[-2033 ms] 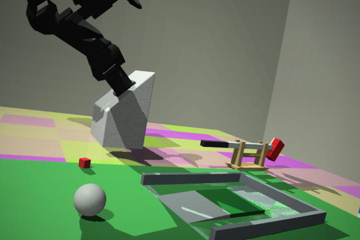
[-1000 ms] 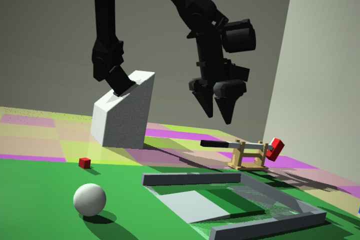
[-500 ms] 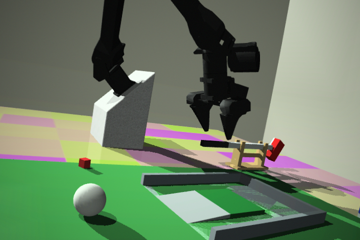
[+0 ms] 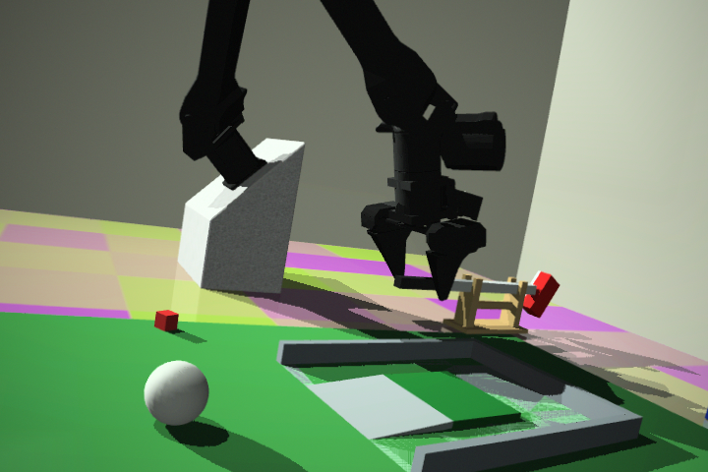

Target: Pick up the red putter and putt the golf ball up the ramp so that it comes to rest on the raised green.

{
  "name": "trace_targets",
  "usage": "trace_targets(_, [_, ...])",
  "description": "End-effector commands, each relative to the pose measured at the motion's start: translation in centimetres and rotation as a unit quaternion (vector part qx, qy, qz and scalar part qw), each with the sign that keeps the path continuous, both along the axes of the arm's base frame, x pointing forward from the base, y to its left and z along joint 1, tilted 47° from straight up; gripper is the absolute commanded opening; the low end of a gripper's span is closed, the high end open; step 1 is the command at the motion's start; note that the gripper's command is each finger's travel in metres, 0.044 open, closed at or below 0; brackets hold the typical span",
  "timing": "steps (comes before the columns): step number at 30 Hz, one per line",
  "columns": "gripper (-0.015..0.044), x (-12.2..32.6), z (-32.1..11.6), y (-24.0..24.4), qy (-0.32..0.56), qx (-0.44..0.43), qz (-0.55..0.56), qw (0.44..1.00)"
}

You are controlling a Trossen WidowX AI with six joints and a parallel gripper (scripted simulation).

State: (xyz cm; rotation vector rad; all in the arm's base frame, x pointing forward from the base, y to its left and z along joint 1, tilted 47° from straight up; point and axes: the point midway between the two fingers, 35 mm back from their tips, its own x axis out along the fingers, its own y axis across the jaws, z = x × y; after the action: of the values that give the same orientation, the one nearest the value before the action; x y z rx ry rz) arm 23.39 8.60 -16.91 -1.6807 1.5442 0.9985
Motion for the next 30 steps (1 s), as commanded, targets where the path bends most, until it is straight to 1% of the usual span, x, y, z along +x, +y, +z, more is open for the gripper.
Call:
trace_targets(1, [0.0440, 0.1, -0.3, -0.4, -0.002, -0.002, 0.003, 1.000])
trace_targets(15, [0.0440, 0.2, -1.6, -1.8, -0.002, -0.003, 0.003, 1.000])
trace_targets(30, [0.0046, 0.2, -1.4, -1.5, -0.001, 0.000, 0.000, 1.000])
